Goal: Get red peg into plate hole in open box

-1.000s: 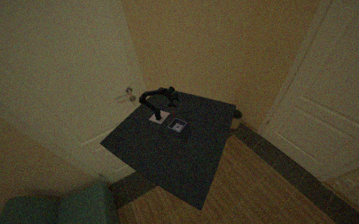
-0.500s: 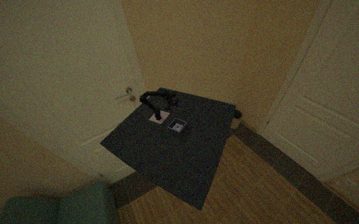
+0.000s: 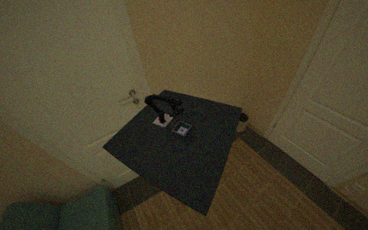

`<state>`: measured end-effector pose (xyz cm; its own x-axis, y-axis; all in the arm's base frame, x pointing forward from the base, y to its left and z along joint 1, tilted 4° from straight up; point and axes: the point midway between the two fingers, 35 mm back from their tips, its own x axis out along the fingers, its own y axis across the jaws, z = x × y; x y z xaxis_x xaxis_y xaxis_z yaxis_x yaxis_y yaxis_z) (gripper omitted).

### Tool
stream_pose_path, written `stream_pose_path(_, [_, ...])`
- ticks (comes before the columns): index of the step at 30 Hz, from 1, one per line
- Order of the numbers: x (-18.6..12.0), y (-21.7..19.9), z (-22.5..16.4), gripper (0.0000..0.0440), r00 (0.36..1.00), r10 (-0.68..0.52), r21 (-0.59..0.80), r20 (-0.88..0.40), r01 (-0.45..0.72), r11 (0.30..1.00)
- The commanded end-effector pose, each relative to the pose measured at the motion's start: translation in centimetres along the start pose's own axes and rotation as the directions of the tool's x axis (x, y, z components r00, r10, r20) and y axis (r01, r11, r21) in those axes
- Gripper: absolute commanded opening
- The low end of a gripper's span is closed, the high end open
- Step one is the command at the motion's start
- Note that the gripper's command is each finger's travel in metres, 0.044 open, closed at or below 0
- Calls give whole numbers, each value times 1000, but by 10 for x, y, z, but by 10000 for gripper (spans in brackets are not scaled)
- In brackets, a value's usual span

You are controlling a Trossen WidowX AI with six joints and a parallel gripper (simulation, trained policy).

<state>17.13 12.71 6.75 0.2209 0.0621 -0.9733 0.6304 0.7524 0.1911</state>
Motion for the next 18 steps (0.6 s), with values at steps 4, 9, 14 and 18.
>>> stream_pose_path(4, [22,-8,-6,426,1000,-6,90,-22,8,996])
stream_pose_path(9, [29,-12,-9,301,999,-18,148,-50,25,989])
stream_pose_path(14, [30,-13,-11,170,996,-23,176,-87,38,984])
stream_pose_path(18, [31,-14,-11,65,993,-29,190,-113,51,981])
